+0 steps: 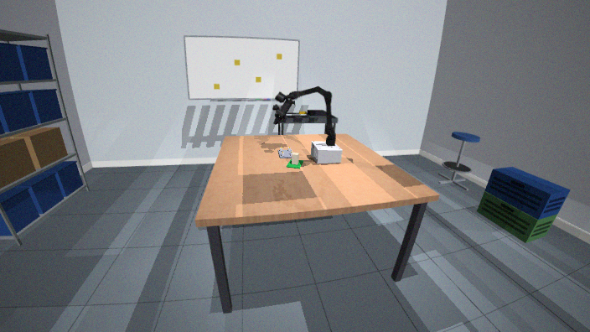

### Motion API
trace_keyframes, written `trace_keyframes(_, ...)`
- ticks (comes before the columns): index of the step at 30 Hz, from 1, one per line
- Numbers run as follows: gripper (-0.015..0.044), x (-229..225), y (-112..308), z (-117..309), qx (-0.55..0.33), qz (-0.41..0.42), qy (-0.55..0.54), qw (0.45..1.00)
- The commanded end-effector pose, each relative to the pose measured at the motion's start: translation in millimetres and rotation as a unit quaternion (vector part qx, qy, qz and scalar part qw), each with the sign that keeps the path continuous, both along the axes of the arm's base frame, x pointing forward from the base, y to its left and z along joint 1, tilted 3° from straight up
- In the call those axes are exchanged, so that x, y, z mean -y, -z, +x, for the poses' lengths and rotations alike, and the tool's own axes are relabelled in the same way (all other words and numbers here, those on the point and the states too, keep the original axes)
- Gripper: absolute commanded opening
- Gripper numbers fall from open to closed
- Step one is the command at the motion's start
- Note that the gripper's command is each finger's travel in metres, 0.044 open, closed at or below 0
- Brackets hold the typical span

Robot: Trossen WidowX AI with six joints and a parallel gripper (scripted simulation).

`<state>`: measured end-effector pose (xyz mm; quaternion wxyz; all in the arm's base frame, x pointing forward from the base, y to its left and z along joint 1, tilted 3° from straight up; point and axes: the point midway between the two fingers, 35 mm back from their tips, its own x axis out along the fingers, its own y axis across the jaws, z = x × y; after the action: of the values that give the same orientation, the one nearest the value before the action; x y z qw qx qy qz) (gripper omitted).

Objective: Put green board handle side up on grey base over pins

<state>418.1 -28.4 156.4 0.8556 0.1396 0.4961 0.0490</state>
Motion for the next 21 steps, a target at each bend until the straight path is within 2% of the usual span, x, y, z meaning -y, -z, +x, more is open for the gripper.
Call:
trace_keyframes(1,0.0440,-54,28,-22,-0.081,0.008,0.000,0.997)
trace_keyframes(7,0.0440,-124,55,-65,-0.182,-0.009,0.009,0.983)
trace_keyframes(13,0.0440,-185,82,-133,-0.276,-0.074,0.044,0.957)
trace_keyframes(21,0.0440,-186,84,-142,-0.284,-0.084,0.048,0.954)
